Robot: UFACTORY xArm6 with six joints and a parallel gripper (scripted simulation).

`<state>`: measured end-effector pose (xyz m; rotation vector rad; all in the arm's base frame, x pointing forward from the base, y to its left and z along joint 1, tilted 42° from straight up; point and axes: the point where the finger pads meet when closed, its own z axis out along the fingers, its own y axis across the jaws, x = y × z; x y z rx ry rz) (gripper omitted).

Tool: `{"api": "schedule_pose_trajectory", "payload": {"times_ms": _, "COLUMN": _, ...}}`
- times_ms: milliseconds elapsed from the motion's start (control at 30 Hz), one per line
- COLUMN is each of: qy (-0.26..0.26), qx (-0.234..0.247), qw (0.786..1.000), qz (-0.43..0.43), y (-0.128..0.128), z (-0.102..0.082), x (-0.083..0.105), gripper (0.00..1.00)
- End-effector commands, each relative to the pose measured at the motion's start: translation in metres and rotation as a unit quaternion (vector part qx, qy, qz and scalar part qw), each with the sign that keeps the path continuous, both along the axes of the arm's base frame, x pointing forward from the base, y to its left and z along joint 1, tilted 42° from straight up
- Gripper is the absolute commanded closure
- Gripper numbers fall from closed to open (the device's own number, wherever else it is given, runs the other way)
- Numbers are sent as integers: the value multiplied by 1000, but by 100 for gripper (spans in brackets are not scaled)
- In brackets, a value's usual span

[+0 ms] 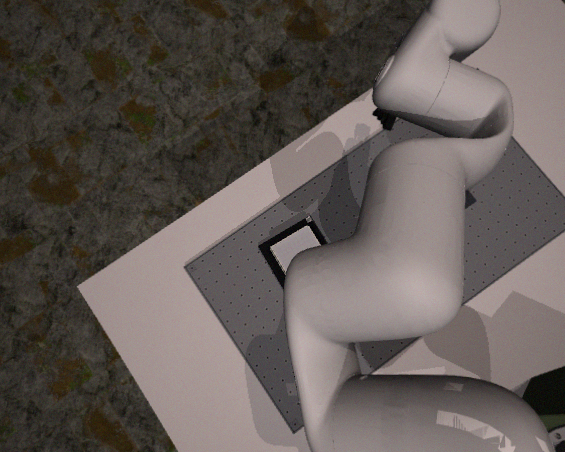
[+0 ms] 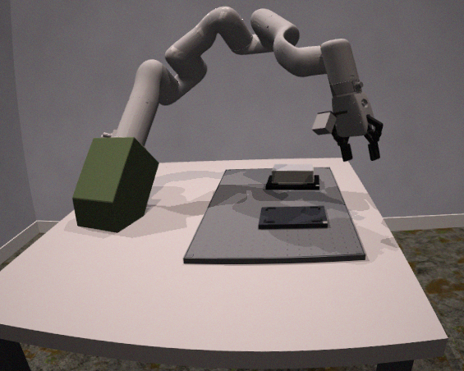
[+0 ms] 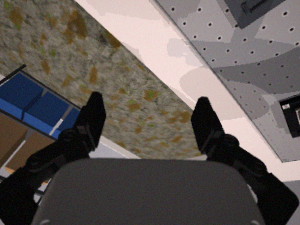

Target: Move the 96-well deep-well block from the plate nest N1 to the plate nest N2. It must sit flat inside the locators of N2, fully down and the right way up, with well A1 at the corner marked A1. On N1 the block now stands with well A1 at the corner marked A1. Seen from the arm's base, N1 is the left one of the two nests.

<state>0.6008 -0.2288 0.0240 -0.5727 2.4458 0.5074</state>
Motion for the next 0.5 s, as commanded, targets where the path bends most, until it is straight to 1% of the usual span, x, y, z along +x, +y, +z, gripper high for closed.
{"api": "schedule_pose_trajectory", "payload": {"times_ms": 0, "qy": -37, "qx": -31, "qw": 997, "qz": 58, "y": 17, "z": 14, "x": -1, "gripper": 0}}
{"api": "schedule_pose_trajectory", "payload": {"times_ms": 67, "qy": -37, "qx": -31, "qw": 997, "qz": 58, "y": 17, "z": 14, "x": -1, "gripper": 0}}
{"api": "schedule_pose_trajectory", "payload": {"times_ms": 167, "qy": -58, "qx": -49, "qw": 992, "qz": 97, "y": 29, "z": 21, "x": -2, "gripper": 0}}
{"api": "schedule_pose_trajectory", "payload": {"times_ms": 233, "qy": -58, "qx": -49, "qw": 992, "qz": 97, "y": 29, "z": 21, "x": -2, "gripper": 0}}
{"api": "schedule_pose_trajectory", "payload": {"times_ms": 333, "qy": -79, "qx": -67, "qw": 985, "qz": 137, "y": 41, "z": 29, "x": -4, "gripper": 0}}
{"api": "schedule_pose_trajectory", "payload": {"times_ms": 400, "qy": -79, "qx": -67, "qw": 985, "qz": 137, "y": 41, "z": 29, "x": -4, "gripper": 0}}
{"api": "schedule_pose_trajectory", "payload": {"times_ms": 467, "qy": -94, "qx": -79, "qw": 979, "qz": 164, "y": 49, "z": 34, "x": -6, "gripper": 0}}
